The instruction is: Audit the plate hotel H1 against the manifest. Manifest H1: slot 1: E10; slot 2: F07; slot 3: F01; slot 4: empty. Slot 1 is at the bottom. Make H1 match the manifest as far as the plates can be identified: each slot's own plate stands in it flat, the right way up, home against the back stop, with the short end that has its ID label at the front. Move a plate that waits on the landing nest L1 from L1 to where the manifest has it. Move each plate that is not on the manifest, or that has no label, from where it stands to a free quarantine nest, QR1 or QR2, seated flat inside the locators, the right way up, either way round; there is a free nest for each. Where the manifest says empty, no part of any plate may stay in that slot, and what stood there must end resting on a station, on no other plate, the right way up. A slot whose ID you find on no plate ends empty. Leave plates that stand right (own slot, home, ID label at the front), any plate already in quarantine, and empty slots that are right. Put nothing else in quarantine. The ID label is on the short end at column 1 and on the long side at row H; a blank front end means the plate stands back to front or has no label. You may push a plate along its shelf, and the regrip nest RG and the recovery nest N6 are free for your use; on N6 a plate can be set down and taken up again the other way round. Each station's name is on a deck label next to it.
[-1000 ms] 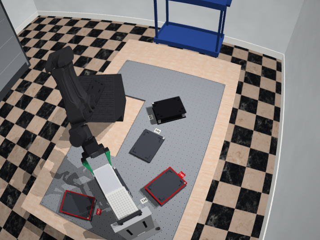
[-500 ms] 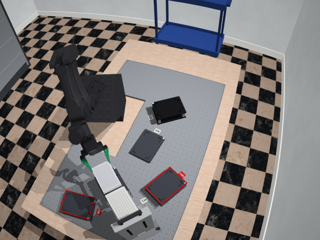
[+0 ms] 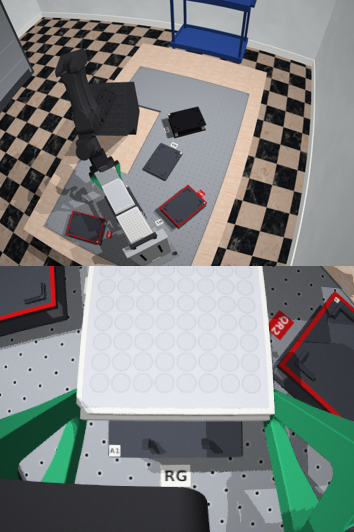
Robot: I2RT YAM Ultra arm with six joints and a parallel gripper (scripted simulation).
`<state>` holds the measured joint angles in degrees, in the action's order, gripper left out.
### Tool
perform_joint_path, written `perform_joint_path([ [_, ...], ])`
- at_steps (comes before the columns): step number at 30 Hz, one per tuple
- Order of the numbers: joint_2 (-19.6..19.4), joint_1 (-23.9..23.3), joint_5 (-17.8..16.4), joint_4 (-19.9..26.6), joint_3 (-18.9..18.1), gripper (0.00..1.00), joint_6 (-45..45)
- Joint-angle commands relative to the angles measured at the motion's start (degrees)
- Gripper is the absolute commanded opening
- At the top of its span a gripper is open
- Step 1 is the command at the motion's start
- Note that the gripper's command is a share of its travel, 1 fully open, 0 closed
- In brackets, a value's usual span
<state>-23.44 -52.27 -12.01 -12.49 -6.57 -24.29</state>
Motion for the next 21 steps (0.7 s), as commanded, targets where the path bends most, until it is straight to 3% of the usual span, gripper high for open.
perform_joint_path([
  [1, -1.38, -0.62, -1.23, -2.77, 0.27, 0.87, -0.31],
  [21, -5.63, -1.25, -1.93, -8.14, 2.2, 0.87, -0.34],
])
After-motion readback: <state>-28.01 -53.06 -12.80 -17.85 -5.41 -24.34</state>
